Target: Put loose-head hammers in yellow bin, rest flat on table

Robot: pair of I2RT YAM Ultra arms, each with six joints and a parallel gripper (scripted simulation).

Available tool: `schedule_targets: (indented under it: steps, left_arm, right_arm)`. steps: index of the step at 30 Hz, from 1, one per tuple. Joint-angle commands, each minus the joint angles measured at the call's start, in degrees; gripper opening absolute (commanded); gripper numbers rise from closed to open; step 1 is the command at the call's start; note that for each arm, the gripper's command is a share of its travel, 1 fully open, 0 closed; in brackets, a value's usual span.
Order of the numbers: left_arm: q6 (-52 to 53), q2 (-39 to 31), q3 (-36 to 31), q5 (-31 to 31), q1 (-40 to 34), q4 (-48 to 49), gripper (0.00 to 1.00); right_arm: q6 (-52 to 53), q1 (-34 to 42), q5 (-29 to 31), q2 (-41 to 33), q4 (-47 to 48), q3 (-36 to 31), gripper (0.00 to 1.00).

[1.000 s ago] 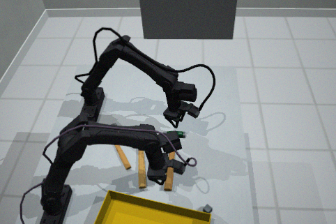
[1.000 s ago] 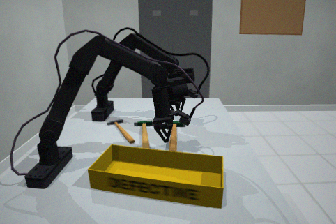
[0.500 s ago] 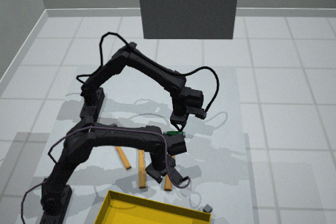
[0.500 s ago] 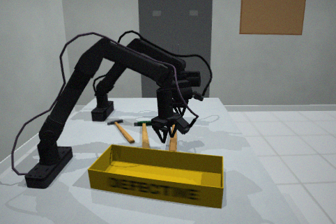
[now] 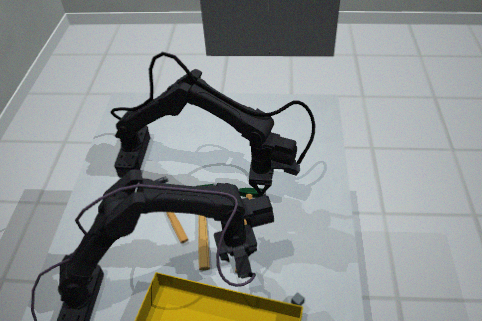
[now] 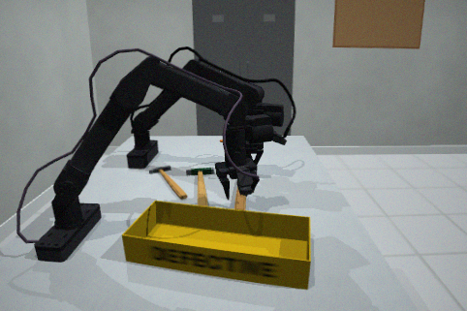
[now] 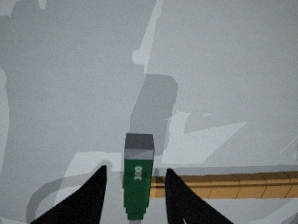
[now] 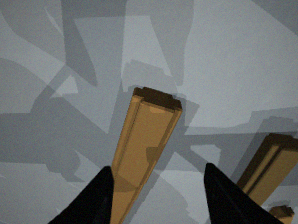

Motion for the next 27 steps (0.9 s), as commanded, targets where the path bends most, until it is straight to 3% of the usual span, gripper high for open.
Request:
schedule_targets:
  steps: [1,9,27]
  left_arm:
    - [-2.23,0.39,3.05,-1.13,-0.66,-2.68,0.45]
    - [-1.73,0.35,3.88,-1.1,-0.7,-2.28,0.45]
    - [-1.99,1.44,0.64,-1.11,-0.75,0.84,0.45]
  right_arm:
    - [12.17,-0.7,0.86,1.03,-1.67,2.64,0.54]
    - [20.45,-0.9,1.42,3.25,-2.85,4.77,0.54]
    - [19.46,-1.34,1.47,5.22,-0.32,4.5,0.54]
